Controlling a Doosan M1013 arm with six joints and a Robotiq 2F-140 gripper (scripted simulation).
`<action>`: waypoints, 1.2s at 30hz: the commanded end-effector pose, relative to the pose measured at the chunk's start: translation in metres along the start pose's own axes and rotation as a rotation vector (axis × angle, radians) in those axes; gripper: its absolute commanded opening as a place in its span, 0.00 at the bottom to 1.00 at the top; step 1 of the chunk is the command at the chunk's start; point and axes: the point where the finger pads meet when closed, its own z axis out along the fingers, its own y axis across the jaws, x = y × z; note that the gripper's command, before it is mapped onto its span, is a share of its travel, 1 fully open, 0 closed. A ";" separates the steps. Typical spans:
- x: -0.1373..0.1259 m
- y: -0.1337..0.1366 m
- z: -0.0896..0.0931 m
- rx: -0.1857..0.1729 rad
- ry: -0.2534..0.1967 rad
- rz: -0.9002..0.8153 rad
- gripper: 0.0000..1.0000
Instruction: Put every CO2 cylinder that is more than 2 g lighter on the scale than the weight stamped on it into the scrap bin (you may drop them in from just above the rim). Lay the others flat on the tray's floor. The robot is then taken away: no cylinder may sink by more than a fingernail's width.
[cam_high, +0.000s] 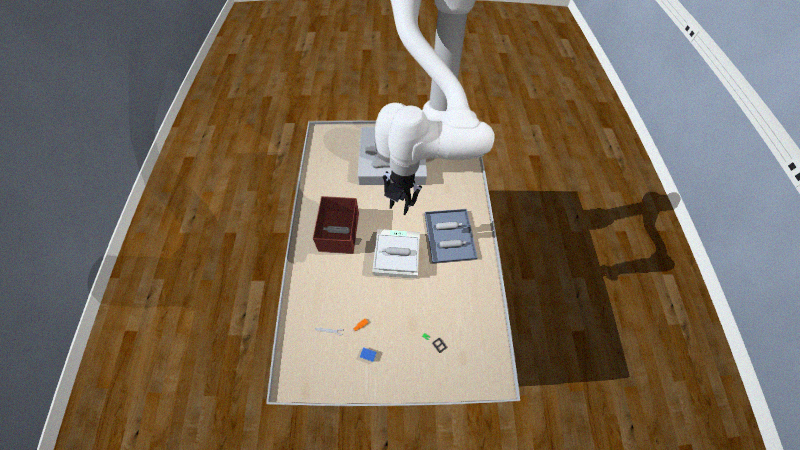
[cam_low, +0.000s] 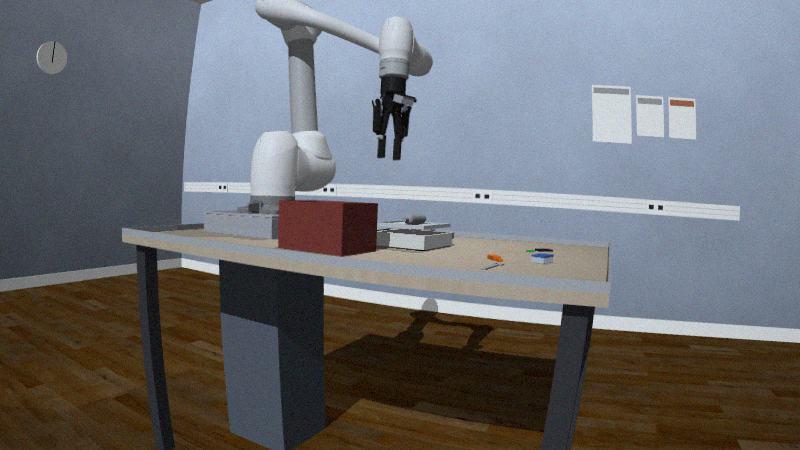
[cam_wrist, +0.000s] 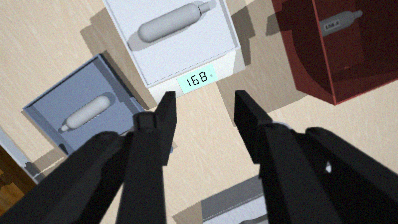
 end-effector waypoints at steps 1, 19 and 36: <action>-0.009 0.004 -0.007 0.033 -0.015 -0.277 0.39; -0.009 0.004 -0.008 0.044 -0.020 -0.378 0.39; -0.009 0.004 -0.008 0.044 -0.020 -0.378 0.39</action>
